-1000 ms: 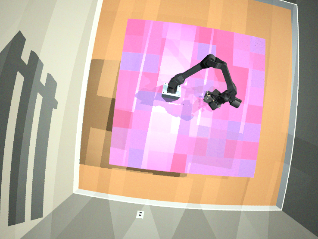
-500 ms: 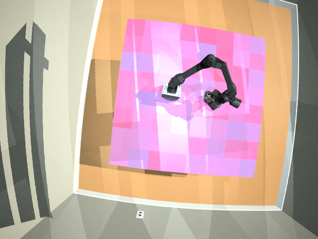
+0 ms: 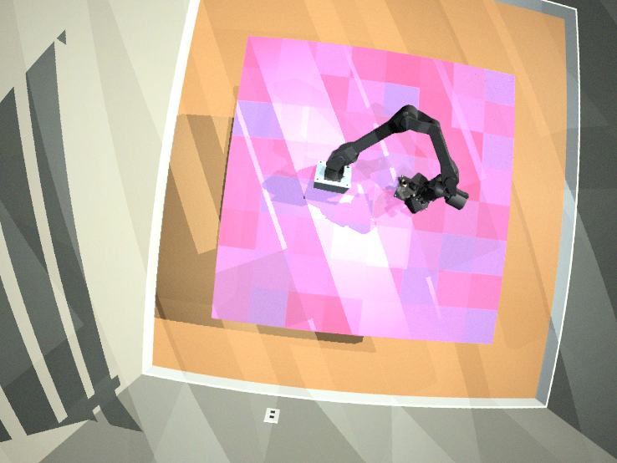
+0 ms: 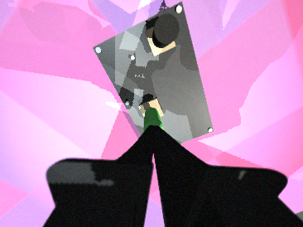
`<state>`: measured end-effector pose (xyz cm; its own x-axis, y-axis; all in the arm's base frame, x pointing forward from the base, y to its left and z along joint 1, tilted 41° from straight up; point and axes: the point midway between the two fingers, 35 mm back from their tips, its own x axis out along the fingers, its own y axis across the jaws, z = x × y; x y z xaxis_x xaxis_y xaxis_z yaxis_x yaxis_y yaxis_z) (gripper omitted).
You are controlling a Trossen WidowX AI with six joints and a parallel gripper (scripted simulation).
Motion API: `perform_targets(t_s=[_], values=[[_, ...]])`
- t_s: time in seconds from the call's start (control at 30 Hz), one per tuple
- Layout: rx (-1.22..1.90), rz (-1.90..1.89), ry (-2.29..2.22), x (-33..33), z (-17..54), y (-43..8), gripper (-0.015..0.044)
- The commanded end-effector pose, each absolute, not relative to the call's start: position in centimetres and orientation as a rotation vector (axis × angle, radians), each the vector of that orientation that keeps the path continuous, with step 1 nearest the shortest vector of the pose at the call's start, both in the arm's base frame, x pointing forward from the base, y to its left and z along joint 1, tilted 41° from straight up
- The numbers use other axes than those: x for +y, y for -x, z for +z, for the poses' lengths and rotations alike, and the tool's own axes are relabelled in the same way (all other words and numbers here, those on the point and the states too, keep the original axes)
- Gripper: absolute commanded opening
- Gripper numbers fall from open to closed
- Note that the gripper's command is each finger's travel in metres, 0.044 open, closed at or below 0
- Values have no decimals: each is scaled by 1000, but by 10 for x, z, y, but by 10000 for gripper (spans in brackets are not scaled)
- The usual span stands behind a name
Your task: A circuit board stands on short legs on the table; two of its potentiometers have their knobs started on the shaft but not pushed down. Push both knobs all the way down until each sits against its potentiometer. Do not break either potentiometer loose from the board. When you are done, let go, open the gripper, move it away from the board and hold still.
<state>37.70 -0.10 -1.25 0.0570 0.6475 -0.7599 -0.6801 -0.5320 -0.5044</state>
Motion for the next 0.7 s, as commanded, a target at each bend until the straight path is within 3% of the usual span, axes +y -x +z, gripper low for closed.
perform_targets(t_s=[0.0, 0.67], values=[[32, 1675, 1320, 3, -15, -378, 0], [33, 1675, 1321, -4, -7, -377, 0]])
